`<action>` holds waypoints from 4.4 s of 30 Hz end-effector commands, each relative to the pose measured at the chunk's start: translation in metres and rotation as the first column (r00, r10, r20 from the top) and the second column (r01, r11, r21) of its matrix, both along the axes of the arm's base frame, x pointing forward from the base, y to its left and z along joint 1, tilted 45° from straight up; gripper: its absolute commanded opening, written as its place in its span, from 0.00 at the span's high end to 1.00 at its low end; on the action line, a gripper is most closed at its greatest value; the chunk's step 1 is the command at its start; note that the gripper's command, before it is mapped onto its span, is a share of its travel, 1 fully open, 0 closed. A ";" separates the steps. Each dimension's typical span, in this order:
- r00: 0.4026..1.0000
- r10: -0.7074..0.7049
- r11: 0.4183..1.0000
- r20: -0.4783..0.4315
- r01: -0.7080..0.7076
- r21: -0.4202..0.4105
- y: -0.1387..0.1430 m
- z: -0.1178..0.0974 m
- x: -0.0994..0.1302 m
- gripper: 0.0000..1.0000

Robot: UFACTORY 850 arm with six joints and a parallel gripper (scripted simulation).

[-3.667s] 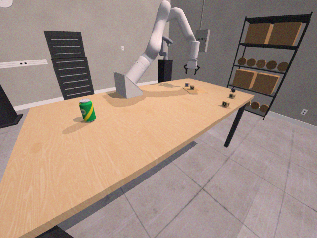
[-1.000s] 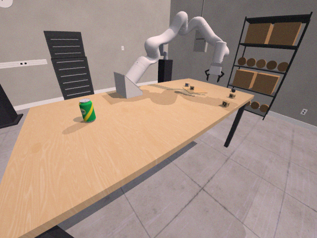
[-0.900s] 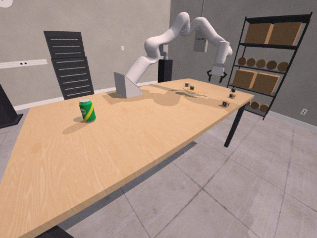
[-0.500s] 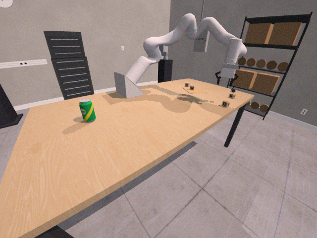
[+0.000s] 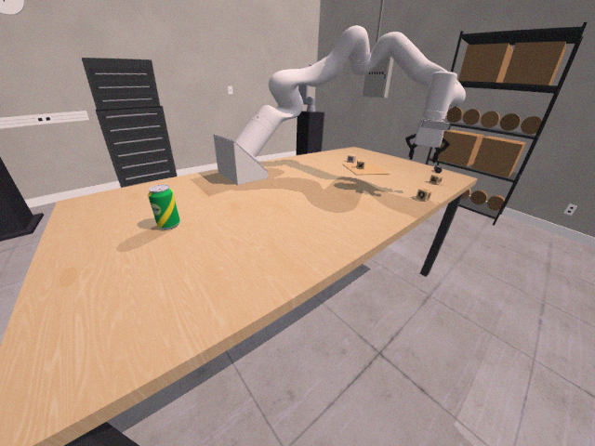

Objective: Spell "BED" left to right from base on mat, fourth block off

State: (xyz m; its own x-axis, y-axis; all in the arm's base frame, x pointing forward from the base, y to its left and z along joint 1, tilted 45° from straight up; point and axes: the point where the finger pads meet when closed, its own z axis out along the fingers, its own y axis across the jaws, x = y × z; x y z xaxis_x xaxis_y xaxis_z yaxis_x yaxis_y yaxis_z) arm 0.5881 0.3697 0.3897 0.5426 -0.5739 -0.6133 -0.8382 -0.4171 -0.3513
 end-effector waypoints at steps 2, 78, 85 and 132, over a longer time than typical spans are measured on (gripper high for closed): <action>1.000 -0.001 1.000 0.002 0.001 0.001 0.000 0.001 0.001 0.00; 0.991 0.092 0.996 0.096 -0.093 0.002 0.027 0.073 -0.362 0.00; 0.992 0.086 0.996 0.089 -0.086 0.002 0.027 0.073 -0.362 0.00; 0.346 -0.690 0.669 -0.636 0.641 -0.377 0.052 0.048 -0.364 0.00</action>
